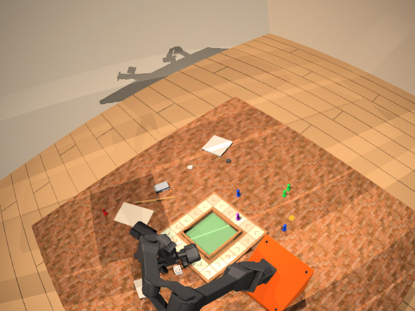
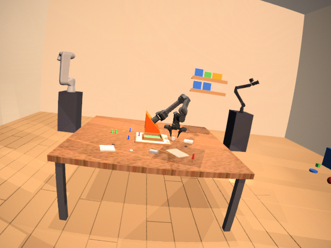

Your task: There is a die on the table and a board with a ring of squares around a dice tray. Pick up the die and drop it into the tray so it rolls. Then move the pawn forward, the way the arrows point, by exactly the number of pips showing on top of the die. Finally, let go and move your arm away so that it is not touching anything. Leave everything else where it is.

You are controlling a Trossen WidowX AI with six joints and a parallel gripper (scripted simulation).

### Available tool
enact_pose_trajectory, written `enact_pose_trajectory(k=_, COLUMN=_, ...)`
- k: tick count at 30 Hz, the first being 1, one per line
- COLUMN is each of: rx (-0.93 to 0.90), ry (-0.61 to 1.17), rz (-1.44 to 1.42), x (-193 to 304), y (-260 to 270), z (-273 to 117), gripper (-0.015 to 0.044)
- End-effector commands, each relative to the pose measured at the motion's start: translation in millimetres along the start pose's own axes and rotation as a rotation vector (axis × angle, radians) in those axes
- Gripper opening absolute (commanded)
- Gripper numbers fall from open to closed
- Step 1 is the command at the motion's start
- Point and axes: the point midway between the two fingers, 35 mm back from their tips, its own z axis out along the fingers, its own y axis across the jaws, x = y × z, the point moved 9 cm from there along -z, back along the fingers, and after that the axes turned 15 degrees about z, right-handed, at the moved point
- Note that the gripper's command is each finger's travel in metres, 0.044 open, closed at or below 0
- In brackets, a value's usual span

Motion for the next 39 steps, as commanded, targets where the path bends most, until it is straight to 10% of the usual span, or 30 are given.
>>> enact_pose_trajectory(k=1, rx=0.011, ry=0.007, rz=0.012, x=0.1, y=-4.0, z=10.4, gripper=0.0275)
enact_pose_trajectory(k=23, rx=0.013, ry=0.005, rz=0.012, x=-0.9, y=-3.6, z=9.4, gripper=0.0000)
enact_pose_trajectory(k=39, rx=0.028, ry=-0.004, rz=0.013, x=-13.5, y=0.9, z=-77.4, gripper=0.0000)
